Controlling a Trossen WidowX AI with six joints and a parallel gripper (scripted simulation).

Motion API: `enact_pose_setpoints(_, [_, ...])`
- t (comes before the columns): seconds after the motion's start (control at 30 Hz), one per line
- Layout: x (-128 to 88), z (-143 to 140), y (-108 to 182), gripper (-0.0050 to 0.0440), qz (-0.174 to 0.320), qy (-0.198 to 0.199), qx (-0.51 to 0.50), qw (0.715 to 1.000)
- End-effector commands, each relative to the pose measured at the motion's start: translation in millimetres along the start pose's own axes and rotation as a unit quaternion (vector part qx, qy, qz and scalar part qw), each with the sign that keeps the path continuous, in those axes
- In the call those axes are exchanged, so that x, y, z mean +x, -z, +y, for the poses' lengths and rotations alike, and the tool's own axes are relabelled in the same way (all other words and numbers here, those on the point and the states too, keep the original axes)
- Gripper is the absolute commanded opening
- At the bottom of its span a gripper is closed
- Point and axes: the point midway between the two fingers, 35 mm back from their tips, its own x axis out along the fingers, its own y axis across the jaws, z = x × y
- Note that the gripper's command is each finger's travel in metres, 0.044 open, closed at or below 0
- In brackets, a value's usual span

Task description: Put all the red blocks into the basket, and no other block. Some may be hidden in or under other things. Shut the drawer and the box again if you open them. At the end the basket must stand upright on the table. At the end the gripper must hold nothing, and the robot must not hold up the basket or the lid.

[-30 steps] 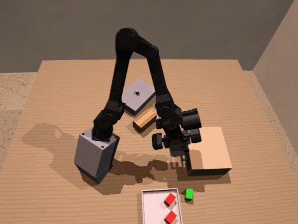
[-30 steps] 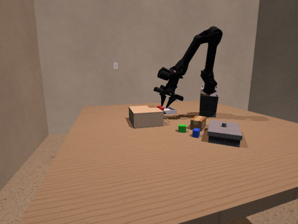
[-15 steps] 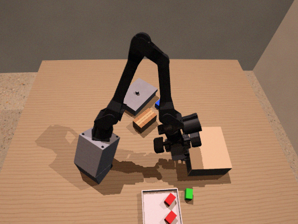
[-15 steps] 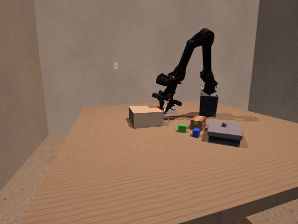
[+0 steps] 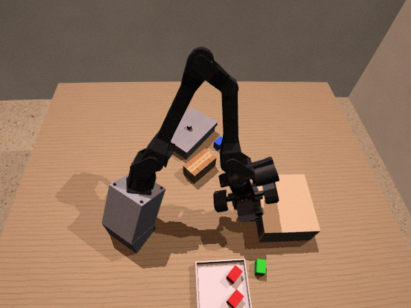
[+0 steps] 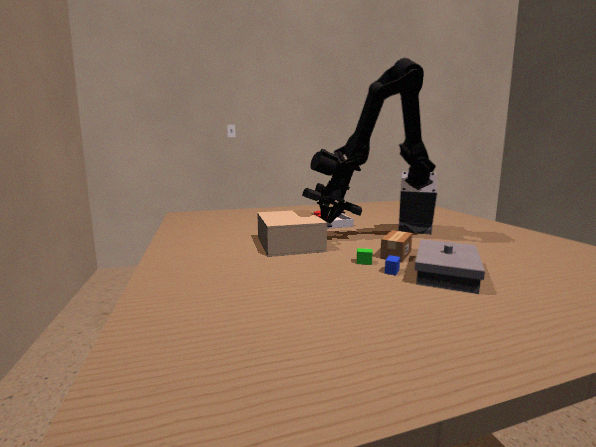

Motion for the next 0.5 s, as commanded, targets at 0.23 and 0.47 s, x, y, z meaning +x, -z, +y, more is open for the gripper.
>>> enact_pose_setpoints(0.23, [0.9,0.0,-0.4,0.0000,-0.001,0.001,0.000,1.000])
enact_pose_setpoints(0.47, [-3.7,-12.5,-0.4,0.0000,-0.001,0.001,0.000,1.000])
